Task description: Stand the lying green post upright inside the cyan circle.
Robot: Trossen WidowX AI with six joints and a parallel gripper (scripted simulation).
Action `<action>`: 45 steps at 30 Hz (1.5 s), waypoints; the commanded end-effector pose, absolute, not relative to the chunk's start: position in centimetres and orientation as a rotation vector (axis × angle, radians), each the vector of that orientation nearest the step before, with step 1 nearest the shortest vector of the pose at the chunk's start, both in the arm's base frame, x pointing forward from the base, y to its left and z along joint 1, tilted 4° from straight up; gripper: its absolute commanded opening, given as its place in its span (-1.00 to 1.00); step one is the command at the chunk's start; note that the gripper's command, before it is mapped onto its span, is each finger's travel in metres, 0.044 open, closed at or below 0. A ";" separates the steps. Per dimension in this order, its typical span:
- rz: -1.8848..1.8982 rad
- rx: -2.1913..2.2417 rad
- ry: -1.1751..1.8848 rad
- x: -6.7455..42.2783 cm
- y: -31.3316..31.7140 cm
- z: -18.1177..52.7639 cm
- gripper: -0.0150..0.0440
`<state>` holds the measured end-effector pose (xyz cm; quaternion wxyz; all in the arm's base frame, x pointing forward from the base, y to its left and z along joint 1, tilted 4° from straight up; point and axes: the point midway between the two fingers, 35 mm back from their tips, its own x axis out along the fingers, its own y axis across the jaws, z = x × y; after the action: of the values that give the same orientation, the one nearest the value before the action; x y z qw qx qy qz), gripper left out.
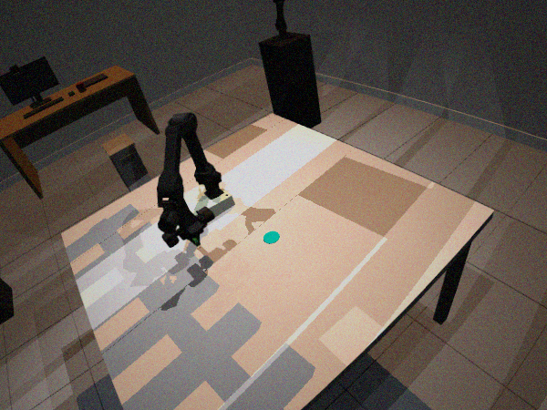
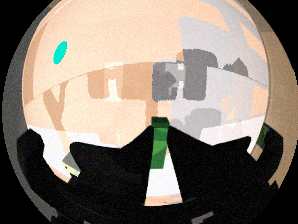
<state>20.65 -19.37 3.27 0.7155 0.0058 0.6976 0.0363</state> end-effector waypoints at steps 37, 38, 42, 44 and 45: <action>0.184 -0.107 1.535 23.8 -16.6 10.7 -0.42; 0.190 -0.114 1.534 24.0 -16.4 10.7 -0.42; 0.216 -0.141 1.531 24.8 -15.6 10.9 -0.42; 0.229 -0.154 1.529 25.3 -15.2 11.0 -0.42; 0.235 -0.161 1.528 25.5 -15.0 11.0 -0.42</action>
<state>24.80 -15.59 10.90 0.7141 -0.0655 0.6898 0.0995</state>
